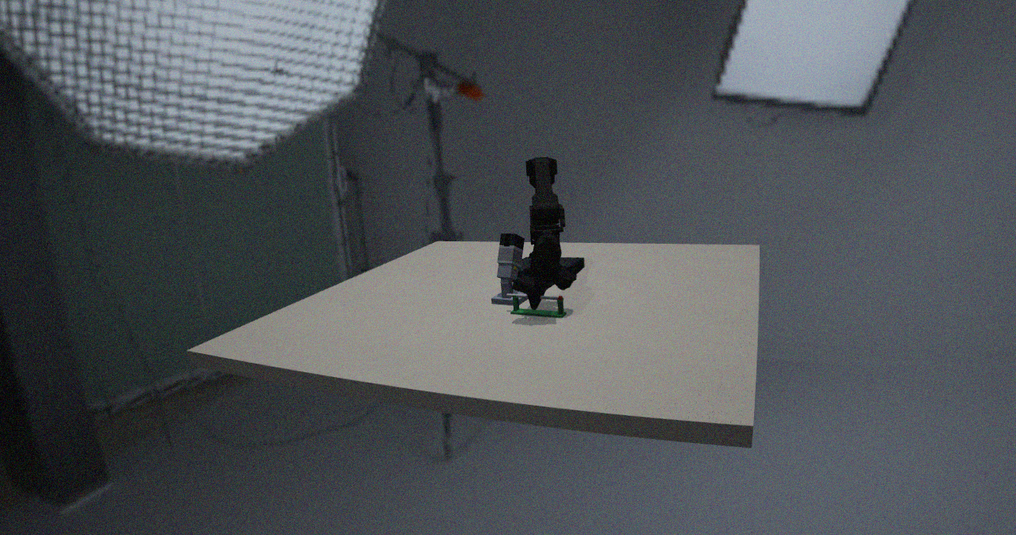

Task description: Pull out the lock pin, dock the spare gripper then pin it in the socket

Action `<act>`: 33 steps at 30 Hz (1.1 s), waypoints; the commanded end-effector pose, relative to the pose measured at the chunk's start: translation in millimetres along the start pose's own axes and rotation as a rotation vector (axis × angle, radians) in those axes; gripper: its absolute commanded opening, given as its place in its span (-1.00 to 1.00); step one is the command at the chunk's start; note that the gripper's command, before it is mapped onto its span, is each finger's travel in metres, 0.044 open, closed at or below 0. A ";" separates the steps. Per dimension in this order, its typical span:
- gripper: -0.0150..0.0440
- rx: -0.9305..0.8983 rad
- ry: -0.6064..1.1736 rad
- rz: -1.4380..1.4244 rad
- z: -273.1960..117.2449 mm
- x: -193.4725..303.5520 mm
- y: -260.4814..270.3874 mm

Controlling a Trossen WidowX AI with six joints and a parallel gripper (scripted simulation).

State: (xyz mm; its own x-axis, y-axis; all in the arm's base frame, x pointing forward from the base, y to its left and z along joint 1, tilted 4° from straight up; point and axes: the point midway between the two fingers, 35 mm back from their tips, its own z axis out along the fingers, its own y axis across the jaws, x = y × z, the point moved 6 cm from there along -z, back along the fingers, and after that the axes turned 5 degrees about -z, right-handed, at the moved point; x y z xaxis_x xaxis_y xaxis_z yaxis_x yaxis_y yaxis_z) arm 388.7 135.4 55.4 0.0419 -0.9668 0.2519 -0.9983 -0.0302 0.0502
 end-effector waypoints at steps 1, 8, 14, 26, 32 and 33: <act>-0.49 -0.001 0.004 -0.005 1.5 -0.4 0.0; -0.49 -0.001 0.004 -0.005 -7.8 1.8 -0.7; -0.49 -0.001 0.004 -0.005 -24.8 5.9 -1.1; -0.49 -0.001 0.004 -0.005 -59.1 15.4 0.7; -0.49 -0.004 0.002 -0.002 -60.5 15.3 1.0; -0.49 -0.004 0.002 -0.002 -60.5 15.3 1.0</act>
State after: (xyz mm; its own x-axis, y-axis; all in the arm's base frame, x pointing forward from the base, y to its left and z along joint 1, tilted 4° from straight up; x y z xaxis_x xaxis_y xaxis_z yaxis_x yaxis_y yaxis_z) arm 391.2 136.1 119.7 0.0424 -0.9668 0.2521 -0.9982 -0.0306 0.0507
